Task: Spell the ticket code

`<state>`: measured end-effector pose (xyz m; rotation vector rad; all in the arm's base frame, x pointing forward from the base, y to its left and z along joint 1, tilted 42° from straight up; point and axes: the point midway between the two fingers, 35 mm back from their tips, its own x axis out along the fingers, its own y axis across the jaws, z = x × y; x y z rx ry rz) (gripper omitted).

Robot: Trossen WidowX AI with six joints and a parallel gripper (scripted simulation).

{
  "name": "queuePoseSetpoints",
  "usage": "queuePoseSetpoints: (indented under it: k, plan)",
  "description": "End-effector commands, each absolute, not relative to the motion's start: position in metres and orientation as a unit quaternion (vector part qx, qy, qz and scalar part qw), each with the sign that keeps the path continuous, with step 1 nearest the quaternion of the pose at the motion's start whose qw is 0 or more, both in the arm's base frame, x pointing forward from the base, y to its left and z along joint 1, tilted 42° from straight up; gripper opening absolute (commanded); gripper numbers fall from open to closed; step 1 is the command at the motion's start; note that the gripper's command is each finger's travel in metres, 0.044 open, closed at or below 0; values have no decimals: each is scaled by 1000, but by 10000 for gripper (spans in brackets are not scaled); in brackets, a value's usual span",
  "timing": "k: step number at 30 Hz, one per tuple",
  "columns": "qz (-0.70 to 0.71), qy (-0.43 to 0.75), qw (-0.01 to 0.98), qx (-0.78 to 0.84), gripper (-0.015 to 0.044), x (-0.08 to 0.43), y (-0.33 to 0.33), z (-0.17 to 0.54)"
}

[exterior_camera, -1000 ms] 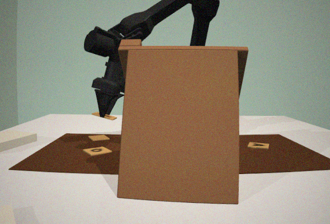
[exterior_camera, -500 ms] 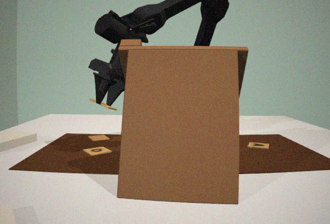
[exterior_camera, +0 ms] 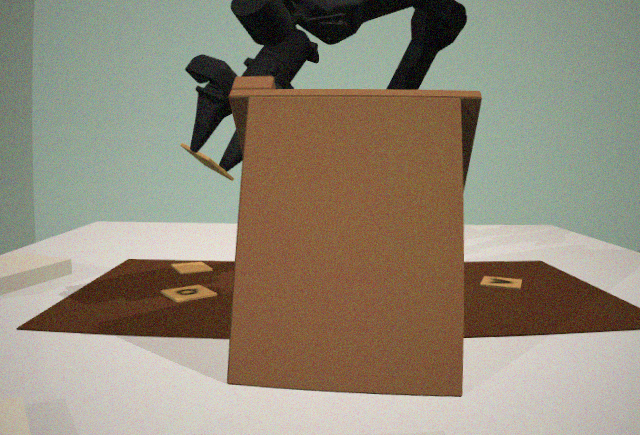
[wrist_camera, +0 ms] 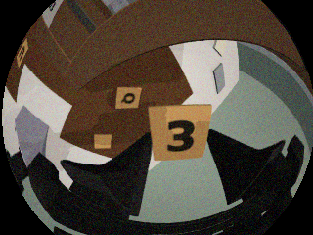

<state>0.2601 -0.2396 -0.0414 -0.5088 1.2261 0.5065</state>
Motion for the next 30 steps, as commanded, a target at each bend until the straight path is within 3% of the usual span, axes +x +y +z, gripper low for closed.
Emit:
queuePoseSetpoints:
  k: [1, 10, 30]
  plan:
    - [171, 570, 773, -218, 0, 271, -246, -19]
    - [53, 562, 808, -169, 0, 290, -253, 24]
    - [-23, 485, 873, -49, 0, 331, -202, 89]
